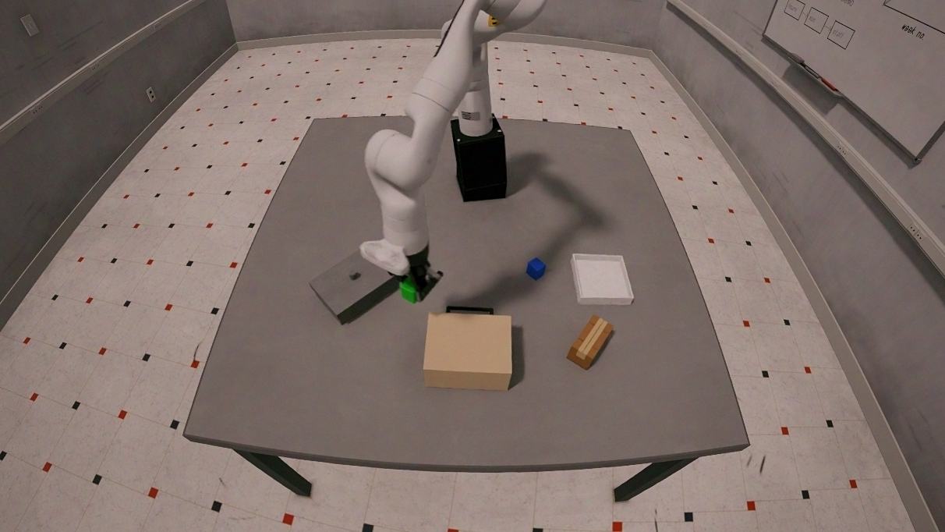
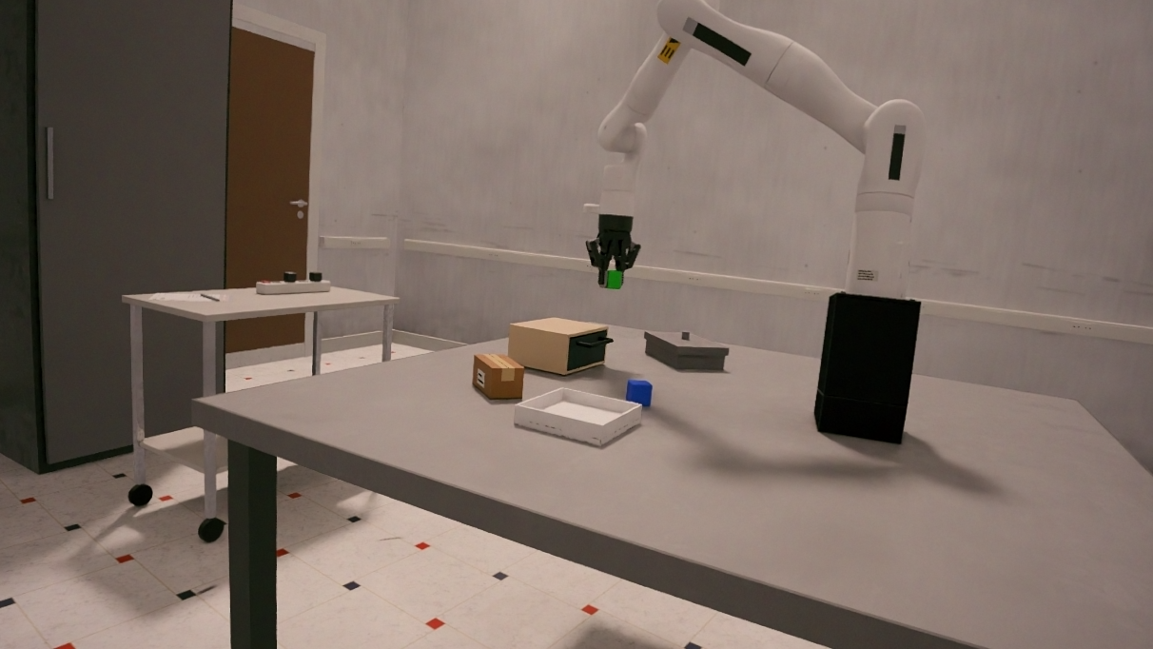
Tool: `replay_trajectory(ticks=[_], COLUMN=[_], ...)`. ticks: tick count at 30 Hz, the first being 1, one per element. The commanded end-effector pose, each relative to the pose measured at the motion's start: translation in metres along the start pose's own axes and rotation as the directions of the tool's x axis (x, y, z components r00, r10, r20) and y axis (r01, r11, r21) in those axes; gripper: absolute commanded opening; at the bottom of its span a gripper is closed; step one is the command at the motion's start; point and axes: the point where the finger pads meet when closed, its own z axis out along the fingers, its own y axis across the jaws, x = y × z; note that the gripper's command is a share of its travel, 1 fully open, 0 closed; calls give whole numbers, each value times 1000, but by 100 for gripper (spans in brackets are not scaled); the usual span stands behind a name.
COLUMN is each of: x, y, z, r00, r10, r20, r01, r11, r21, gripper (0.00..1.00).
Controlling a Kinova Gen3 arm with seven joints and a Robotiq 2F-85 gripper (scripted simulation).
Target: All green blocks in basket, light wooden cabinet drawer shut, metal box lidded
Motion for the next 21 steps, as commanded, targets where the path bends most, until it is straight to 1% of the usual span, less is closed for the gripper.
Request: replay_trajectory(ticks=[1, 5, 7, 11, 13, 16, 18, 21], x=[-10, -23, -23, -38, -47, -61, -71, -88], y=[-25, -52, -52, -80, -94, -116, -130, -152], z=[0, 1, 1, 1, 2, 2, 2, 2], r00=[990, 955, 955, 890, 845, 762, 696, 583], r10=[-143, -297, -297, -456, -534, -647, -718, -812], r20=[0, 4, 4, 6, 7, 8, 8, 9], r01=[143, 297, 297, 456, 534, 647, 718, 812], r11=[990, 955, 955, 890, 845, 762, 696, 583], r21=[3, 3, 3, 4, 5, 6, 7, 8], gripper=[10, 10, 10, 10, 10, 10, 10, 10])
